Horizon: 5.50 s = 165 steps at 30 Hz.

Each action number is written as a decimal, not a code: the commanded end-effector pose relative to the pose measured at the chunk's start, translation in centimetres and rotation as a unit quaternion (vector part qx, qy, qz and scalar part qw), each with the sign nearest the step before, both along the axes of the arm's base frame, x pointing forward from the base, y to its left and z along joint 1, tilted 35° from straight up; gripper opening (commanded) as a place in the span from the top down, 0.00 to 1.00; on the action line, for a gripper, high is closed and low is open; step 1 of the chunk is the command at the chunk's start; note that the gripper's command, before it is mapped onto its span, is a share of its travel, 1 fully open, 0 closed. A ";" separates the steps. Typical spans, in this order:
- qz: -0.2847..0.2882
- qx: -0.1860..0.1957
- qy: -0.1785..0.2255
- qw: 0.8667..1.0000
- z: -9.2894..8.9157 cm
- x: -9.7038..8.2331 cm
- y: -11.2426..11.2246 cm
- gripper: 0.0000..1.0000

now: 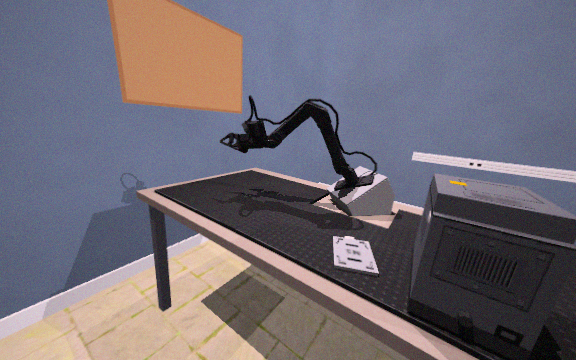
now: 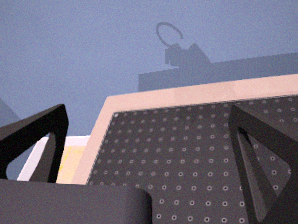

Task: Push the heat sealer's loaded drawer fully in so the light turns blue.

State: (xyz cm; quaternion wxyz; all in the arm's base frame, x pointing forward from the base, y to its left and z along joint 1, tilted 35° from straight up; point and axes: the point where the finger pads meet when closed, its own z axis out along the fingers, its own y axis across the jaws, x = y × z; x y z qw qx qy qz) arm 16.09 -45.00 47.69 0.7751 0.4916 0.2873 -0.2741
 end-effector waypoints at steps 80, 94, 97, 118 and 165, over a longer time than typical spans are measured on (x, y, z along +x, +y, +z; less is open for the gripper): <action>0.225 0.088 0.145 0.959 -5.3 19.0 9.5 0.55; 0.268 0.103 0.180 0.941 -7.1 22.4 12.4 0.55; 0.296 0.117 0.210 0.924 -8.3 23.0 12.4 0.55; 0.339 0.128 0.248 0.899 -11.3 27.8 18.1 0.55; 0.477 0.135 0.382 0.780 -18.1 34.1 32.8 0.55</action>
